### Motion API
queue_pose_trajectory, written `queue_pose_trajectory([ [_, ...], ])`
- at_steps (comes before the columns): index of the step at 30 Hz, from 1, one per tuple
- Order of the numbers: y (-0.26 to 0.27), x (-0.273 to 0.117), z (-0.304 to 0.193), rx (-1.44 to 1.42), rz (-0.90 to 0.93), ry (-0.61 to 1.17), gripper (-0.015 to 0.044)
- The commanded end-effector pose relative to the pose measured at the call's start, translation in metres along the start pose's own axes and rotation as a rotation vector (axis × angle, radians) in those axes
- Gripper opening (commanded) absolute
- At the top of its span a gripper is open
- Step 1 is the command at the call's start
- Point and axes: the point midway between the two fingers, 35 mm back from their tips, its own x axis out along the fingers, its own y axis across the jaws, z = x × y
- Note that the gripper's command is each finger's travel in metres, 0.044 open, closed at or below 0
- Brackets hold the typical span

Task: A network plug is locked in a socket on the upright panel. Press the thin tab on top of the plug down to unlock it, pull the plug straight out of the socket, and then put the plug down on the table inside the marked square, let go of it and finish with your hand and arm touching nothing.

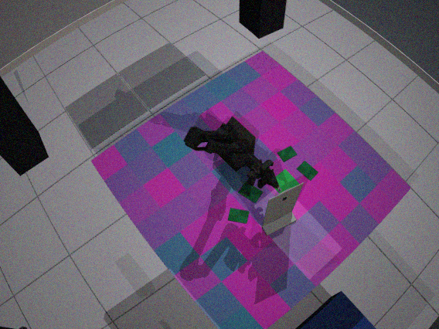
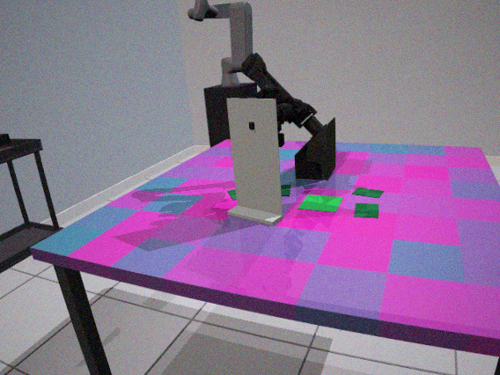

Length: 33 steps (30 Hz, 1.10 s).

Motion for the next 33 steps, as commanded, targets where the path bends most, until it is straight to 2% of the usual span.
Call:
queue_pose_trajectory([
  [1,0.000,-0.003,-0.001,0.005,0.000,-0.002,0.0000],
  [33,0.000,-0.023,-0.007,0.005,-0.001,-0.001,0.0000],
])
